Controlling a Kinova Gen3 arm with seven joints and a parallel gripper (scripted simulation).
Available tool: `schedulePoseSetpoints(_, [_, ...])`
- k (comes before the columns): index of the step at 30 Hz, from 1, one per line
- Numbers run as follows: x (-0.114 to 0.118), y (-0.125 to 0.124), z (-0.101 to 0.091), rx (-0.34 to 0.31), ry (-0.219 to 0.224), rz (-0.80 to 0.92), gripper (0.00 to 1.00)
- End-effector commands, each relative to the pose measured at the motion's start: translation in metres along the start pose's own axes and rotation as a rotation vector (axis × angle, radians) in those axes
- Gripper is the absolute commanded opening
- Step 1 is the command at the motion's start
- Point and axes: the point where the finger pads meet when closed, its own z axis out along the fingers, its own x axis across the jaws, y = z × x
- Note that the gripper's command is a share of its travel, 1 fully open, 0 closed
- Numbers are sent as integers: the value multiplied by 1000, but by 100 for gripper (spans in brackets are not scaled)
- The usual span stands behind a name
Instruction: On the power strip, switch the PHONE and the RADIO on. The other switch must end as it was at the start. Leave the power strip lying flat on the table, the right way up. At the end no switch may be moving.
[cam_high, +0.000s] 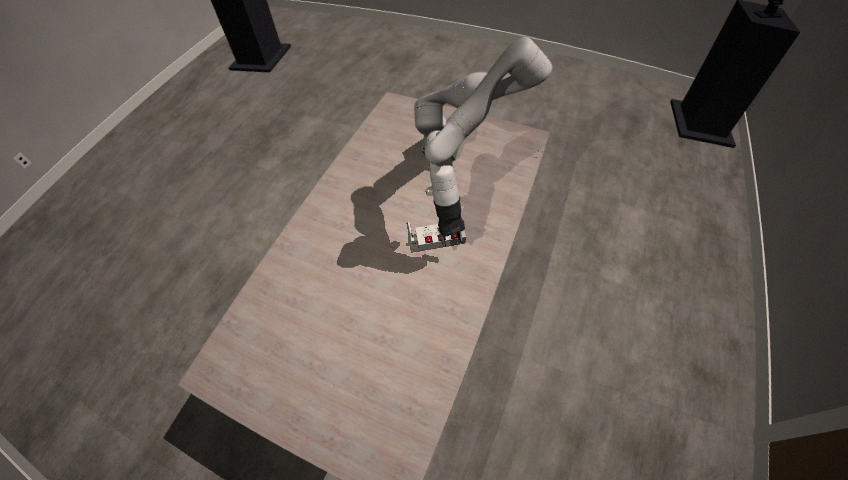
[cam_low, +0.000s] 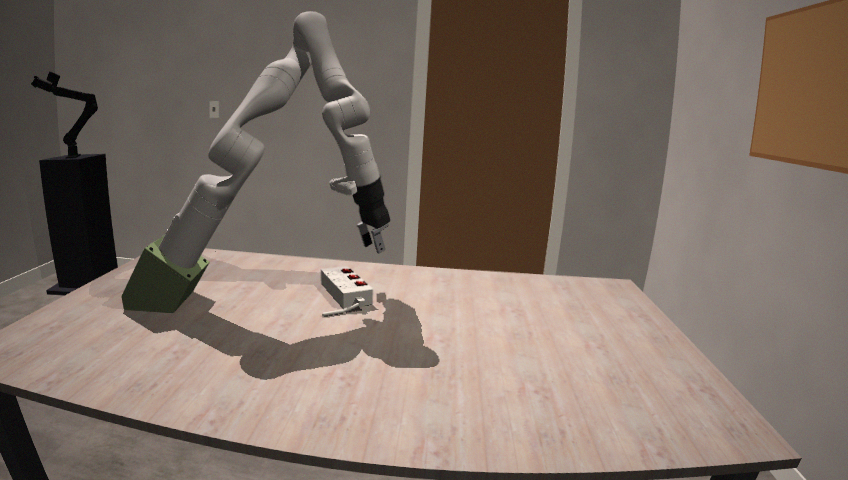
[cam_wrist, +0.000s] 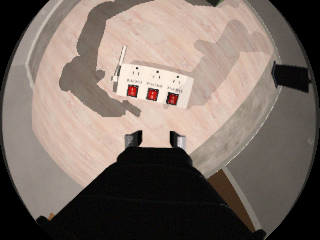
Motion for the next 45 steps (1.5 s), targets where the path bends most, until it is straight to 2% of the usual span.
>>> schedulePoseSetpoints(1, [0, -2, 1, 21, 1, 16, 100])
schedulePoseSetpoints(7, [-1, -18, 4, 109, -4, 88, 100])
schedulePoseSetpoints(13, [-7, -34, 4, 202, -32, 163, 100])
schedulePoseSetpoints(15, [-7, -34, 4, 202, -32, 163, 100])
schedulePoseSetpoints(23, [-17, -48, 2, 284, -79, 233, 100])
schedulePoseSetpoints(29, [-20, -52, 1, 304, -94, 250, 100])
schedulePoseSetpoints(45, [-20, -52, 1, 305, -94, 251, 100])
